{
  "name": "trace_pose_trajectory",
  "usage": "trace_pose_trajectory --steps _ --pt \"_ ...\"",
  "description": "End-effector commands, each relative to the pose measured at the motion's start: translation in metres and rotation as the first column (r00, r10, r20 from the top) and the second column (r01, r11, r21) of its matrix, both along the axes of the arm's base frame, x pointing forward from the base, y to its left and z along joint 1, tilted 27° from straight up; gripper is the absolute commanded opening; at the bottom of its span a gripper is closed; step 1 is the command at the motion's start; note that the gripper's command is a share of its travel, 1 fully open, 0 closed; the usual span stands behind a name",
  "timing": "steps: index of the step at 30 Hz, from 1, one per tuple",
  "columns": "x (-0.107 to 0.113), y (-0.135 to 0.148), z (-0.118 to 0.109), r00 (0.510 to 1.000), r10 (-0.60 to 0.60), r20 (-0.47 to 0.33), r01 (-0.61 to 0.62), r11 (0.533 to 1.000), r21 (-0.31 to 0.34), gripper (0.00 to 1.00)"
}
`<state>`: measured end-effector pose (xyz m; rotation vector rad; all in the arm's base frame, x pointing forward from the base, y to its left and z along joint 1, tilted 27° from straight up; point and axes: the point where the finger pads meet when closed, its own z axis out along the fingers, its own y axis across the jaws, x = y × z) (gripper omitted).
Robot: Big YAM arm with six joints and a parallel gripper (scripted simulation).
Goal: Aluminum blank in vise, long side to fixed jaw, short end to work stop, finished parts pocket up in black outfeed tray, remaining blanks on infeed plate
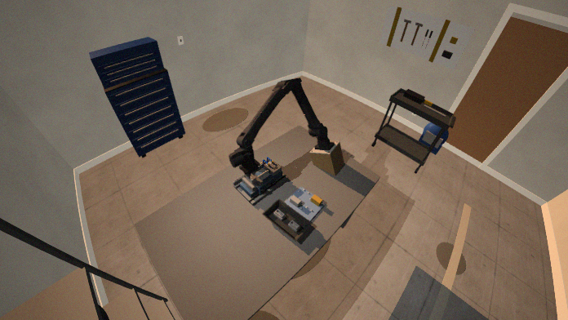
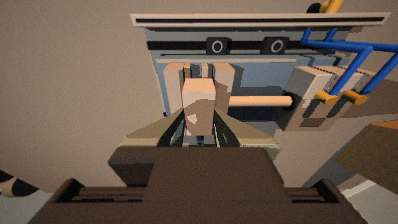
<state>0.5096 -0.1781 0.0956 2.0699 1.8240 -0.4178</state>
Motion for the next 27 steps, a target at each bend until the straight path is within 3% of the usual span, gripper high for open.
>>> trace_pose_trajectory --steps 1,27 --pt "0.0081 -0.0065 0.0106 1.0 -0.001 0.031 0.001 1.0 -0.005 0.0" --pt "0.0065 -0.0063 0.0061 1.0 0.003 0.025 -0.003 1.0 -0.005 0.0"
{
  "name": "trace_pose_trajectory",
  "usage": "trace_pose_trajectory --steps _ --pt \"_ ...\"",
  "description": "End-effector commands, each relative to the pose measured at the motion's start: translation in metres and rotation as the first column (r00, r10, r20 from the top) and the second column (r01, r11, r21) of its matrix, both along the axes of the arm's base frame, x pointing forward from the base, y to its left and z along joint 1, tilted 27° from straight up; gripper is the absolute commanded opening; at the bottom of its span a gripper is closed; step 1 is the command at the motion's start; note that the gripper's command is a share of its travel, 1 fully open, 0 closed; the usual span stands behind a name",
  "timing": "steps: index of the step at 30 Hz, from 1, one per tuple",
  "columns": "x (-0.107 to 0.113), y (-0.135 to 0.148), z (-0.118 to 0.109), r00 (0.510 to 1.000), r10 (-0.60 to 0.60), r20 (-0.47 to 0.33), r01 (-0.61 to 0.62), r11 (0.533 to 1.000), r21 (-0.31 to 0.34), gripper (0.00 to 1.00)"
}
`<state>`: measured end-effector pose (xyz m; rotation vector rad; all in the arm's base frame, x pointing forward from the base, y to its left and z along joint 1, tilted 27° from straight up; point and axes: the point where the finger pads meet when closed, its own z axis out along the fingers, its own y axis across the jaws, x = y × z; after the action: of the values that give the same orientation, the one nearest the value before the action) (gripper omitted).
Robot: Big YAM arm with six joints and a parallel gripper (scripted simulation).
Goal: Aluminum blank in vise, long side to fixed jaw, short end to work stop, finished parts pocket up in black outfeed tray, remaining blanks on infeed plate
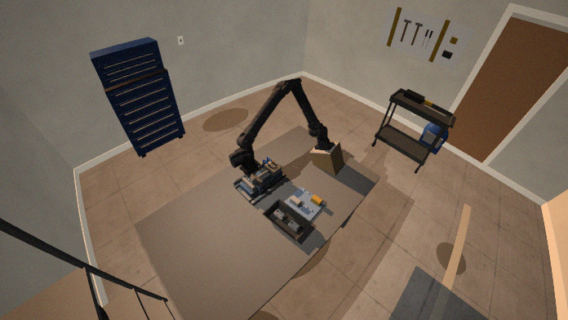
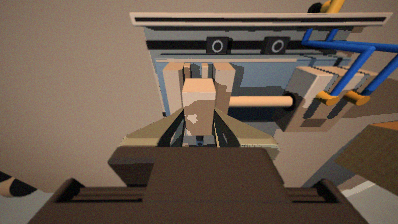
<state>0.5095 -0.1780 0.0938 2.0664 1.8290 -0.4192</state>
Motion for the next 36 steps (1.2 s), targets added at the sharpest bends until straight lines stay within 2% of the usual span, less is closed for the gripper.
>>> trace_pose_trajectory --steps 1,36 --pt "0.0068 -0.0064 0.0078 1.0 -0.001 0.027 0.001 1.0 -0.004 0.0" --pt "0.0054 -0.0063 0.0024 1.0 -0.002 0.022 0.002 1.0 -0.003 0.0"
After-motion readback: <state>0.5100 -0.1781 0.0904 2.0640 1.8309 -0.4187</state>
